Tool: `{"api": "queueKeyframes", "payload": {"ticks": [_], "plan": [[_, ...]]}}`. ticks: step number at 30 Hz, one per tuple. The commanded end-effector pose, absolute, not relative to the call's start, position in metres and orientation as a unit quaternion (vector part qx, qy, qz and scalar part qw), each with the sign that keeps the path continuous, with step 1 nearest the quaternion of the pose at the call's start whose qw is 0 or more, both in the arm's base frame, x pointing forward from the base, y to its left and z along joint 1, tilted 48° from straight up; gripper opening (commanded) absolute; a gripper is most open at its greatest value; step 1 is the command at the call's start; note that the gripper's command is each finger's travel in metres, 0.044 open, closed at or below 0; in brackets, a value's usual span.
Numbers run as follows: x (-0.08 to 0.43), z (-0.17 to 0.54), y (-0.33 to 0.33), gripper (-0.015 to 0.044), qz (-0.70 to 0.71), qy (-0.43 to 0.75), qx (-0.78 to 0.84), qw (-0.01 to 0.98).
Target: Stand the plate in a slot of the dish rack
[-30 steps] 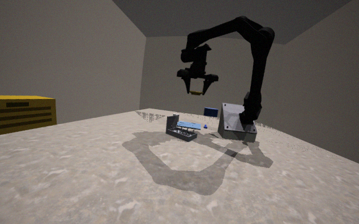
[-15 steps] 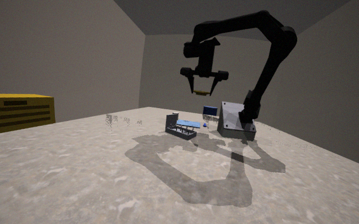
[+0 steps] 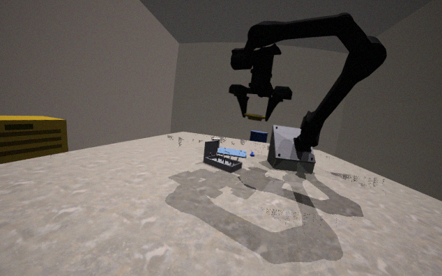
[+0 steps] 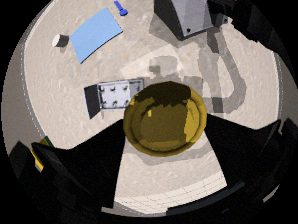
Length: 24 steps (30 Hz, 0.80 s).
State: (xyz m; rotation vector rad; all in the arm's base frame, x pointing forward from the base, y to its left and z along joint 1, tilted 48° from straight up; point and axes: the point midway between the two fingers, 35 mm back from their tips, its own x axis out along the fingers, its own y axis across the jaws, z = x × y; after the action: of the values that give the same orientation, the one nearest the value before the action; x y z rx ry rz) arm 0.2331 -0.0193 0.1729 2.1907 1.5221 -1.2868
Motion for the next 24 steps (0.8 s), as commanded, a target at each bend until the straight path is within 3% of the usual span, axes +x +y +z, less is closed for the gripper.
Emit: {"api": "queueKeyframes", "payload": {"ticks": [1,24], "plan": [[0.232,0.172,-0.017,0.0000,-0.439,0.511,0.734,0.088],[0.221,0.106,0.006,0.0000,-0.517,0.525,0.592,0.327]]}}
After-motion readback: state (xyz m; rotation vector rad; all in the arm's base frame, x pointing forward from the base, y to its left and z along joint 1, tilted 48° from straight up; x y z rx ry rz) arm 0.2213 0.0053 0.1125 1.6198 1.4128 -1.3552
